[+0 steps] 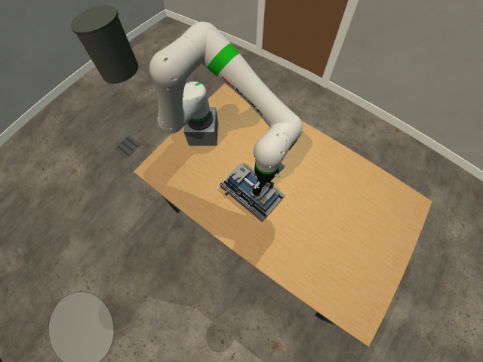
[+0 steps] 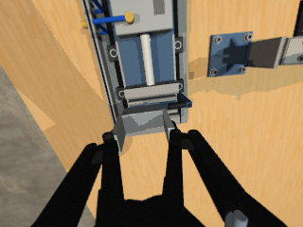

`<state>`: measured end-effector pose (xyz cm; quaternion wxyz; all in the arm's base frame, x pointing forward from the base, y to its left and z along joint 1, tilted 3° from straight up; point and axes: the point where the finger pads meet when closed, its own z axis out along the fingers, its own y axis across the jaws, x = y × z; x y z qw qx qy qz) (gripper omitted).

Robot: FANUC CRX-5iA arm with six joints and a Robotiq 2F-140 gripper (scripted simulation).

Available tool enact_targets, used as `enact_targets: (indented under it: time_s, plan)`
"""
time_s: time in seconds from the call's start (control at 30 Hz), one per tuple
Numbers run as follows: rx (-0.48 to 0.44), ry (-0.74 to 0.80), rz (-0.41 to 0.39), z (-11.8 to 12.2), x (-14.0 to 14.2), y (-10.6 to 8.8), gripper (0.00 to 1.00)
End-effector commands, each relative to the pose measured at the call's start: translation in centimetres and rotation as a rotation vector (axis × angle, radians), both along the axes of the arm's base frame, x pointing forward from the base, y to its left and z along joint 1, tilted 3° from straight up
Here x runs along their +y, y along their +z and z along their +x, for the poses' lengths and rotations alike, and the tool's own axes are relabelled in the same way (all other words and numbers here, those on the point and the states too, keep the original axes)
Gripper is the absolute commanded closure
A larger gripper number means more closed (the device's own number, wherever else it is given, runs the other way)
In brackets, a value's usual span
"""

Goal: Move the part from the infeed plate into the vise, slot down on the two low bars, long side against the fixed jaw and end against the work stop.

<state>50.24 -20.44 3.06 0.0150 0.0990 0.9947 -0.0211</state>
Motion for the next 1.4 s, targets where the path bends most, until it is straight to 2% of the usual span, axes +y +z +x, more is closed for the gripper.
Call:
enact_targets:
  time_s: [0.0, 0.9, 1.37]
  plan:
    - [0.000, 0.000, 0.000, 0.0, 0.0, 0.0, 1.00]
    - [0.000, 0.000, 0.000, 0.0, 0.0, -0.2, 1.00]
    - [0.000, 0.000, 0.000, 0.0, -0.1, -1.1, 1.00]
